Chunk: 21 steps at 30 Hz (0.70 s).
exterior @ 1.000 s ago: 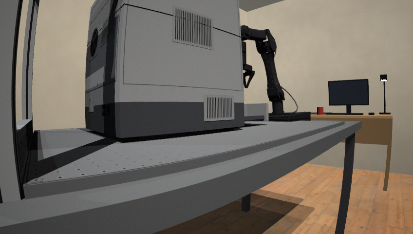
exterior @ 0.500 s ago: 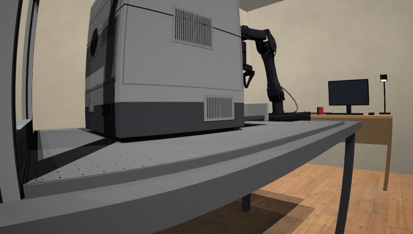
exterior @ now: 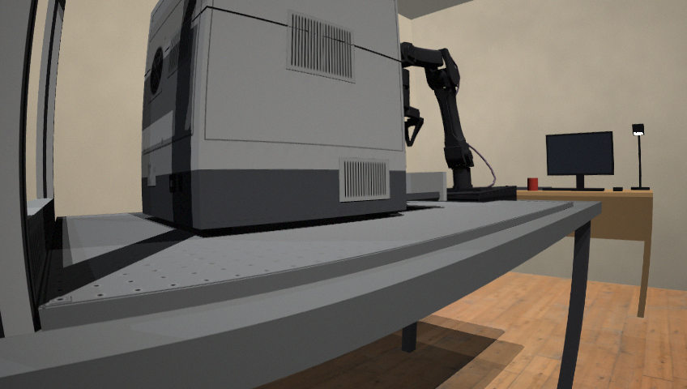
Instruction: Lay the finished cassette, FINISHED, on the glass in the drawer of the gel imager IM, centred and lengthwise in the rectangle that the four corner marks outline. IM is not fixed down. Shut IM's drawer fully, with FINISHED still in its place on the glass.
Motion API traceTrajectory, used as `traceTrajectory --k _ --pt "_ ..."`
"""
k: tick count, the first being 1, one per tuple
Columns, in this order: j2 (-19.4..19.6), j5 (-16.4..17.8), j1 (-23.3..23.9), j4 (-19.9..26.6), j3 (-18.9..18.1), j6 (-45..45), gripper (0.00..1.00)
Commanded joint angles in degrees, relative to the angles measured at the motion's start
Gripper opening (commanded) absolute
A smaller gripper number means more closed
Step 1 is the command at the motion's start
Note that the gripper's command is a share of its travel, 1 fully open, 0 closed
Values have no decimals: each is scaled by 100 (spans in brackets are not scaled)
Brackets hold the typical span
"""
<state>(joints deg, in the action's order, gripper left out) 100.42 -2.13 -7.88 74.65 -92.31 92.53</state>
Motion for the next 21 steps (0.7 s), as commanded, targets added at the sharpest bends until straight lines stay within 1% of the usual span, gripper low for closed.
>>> traceTrajectory --k 1,8,9,10,12,15,21 --pt "-181 -81 -42 98 -46 39 100" --pt "-181 -81 -42 98 -46 39 100" --pt "-260 -69 -22 134 137 -224 35" --pt "-342 -37 -2 163 205 -409 35" --pt "-342 -37 -2 163 205 -409 35" --pt "-612 43 49 248 424 -966 35" --pt "-1145 68 69 473 796 -2095 35"
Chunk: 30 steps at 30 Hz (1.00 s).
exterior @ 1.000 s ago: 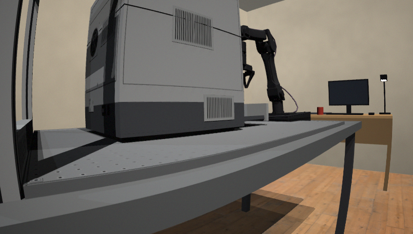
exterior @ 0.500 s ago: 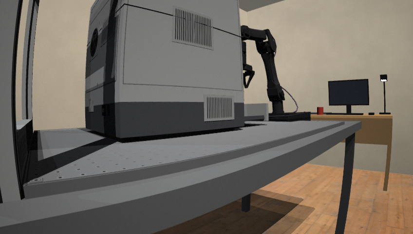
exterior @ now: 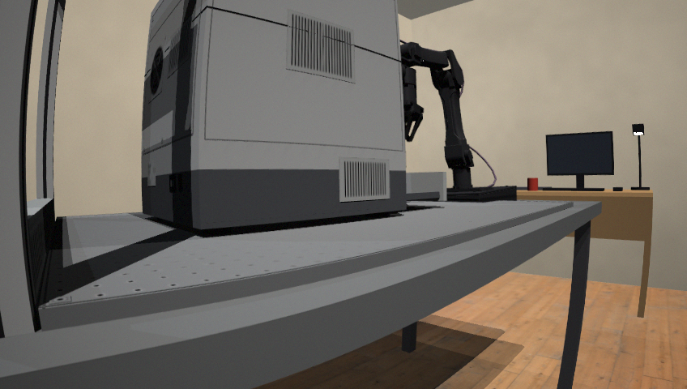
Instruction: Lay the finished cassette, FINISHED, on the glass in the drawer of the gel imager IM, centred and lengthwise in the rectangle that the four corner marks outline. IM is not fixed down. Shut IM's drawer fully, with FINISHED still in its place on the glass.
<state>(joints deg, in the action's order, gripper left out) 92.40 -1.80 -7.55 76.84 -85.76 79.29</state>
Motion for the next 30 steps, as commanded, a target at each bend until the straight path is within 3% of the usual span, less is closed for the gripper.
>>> traceTrajectory --k 1,5,8,9,11,23,25,26,30 --pt "-432 40 41 298 196 -962 35" --pt "-783 55 58 490 396 -1733 35" --pt "-793 59 61 505 393 -1925 35" --pt "-823 58 64 509 188 -2151 35" --pt "-608 71 76 526 153 -2531 35" --pt "-496 40 21 655 36 -4776 35" --pt "-496 40 21 655 36 -4776 35" --pt "-672 33 16 681 17 -5001 35" --pt "-464 -21 -26 724 -30 -5736 35"
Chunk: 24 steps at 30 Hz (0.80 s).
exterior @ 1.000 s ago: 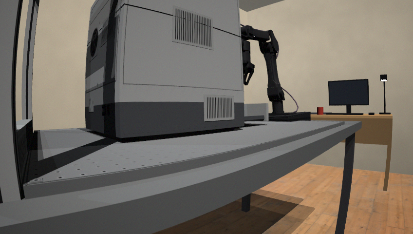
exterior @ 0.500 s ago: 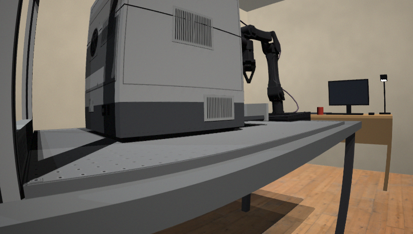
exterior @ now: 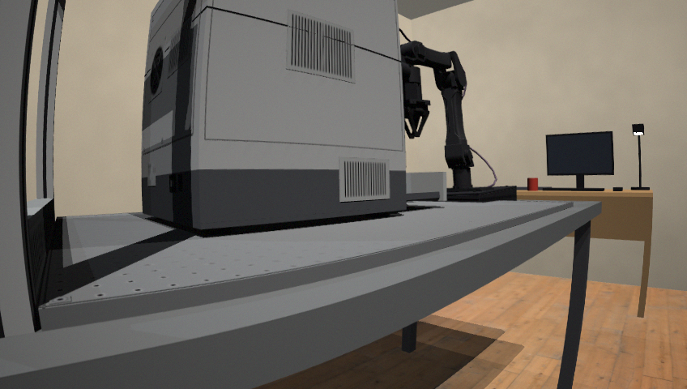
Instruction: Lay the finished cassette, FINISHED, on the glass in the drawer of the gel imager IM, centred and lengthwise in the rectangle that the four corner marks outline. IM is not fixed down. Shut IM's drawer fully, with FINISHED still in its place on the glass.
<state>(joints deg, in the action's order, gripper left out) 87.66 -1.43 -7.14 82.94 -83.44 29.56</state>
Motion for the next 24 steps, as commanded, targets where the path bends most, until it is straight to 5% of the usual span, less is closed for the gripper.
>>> traceTrajectory --k 1,10,24 --pt "57 -74 -79 124 -272 -949 35" --pt "143 -163 -115 218 -359 -2609 35" --pt "-33 -97 -50 220 -373 -2740 35"
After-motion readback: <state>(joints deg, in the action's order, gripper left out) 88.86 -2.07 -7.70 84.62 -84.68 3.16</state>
